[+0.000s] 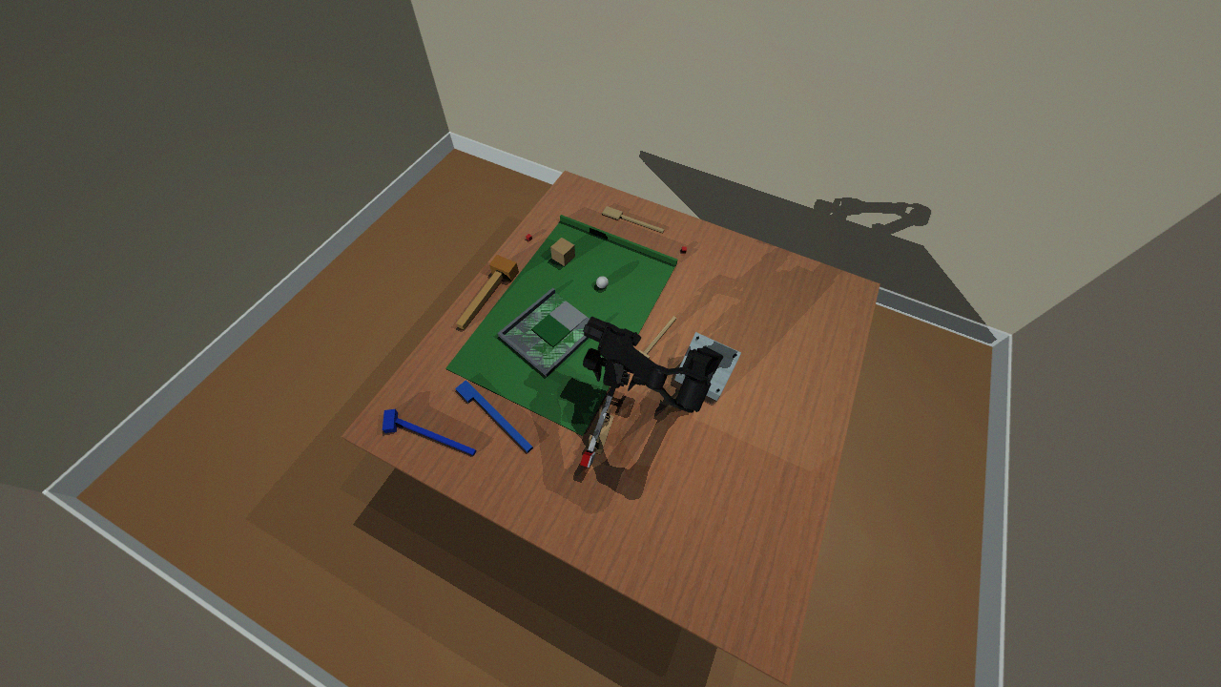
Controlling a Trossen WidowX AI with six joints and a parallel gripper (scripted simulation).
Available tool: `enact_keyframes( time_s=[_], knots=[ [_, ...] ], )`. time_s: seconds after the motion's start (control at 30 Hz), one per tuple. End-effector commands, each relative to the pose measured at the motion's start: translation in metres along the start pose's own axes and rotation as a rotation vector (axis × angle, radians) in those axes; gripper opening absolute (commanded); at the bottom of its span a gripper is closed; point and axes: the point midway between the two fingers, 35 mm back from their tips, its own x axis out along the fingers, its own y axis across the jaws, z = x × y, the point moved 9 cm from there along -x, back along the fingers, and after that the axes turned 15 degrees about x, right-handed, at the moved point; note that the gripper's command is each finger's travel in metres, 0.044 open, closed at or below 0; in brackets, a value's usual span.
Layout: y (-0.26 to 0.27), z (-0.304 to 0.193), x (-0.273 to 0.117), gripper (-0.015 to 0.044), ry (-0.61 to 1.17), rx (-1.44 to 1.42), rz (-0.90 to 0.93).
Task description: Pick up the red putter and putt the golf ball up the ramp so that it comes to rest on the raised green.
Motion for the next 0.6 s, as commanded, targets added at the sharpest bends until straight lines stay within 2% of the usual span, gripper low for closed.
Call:
enact_keyframes(
  time_s=[0.0,0.57],
  knots=[
    [0.001,-0.002,0.006,0.0440,-0.005,0.004,0.004],
    [0.000,-0.007,0.027,0.0440,-0.006,0.004,0.004]
  ],
)
